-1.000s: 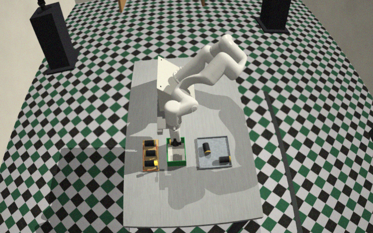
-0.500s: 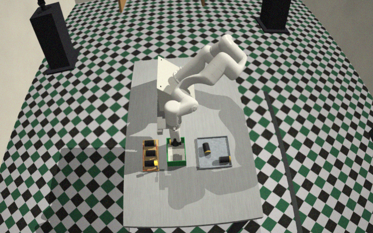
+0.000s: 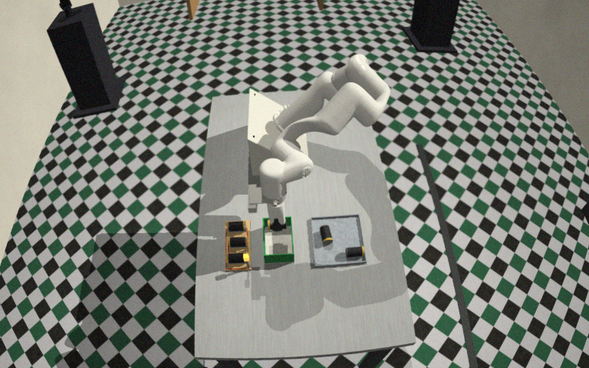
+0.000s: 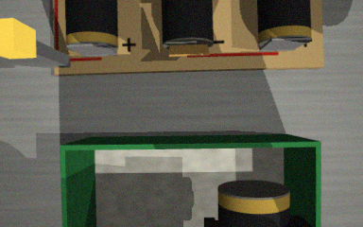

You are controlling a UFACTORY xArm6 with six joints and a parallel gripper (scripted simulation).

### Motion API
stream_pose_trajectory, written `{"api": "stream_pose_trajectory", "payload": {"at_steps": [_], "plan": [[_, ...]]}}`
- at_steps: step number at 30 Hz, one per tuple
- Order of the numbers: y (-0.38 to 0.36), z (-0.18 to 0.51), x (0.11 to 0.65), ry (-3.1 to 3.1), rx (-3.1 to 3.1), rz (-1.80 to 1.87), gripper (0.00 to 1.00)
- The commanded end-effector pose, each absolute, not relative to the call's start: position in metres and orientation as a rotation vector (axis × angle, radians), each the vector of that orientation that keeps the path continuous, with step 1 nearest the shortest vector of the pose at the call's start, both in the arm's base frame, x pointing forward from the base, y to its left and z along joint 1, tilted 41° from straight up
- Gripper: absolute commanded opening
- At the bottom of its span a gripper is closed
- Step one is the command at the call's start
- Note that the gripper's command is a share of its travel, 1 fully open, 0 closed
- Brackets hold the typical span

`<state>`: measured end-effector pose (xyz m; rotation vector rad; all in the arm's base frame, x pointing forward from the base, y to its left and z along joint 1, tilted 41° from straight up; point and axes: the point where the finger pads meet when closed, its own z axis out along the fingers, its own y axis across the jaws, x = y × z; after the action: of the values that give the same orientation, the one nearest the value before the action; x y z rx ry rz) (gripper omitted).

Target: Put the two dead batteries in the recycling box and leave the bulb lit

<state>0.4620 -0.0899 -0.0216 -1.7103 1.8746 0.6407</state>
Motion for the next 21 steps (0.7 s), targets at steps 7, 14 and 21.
{"api": "stream_pose_trajectory", "payload": {"at_steps": [7,14,21], "plan": [[-0.077,-0.037,0.465,1.875,-1.71,0.635,0.28],[-0.062,-0.055,0.466,1.875,-1.71,0.635,0.28],[-0.049,-0.069,0.467,1.875,-1.71,0.635,0.28]]}}
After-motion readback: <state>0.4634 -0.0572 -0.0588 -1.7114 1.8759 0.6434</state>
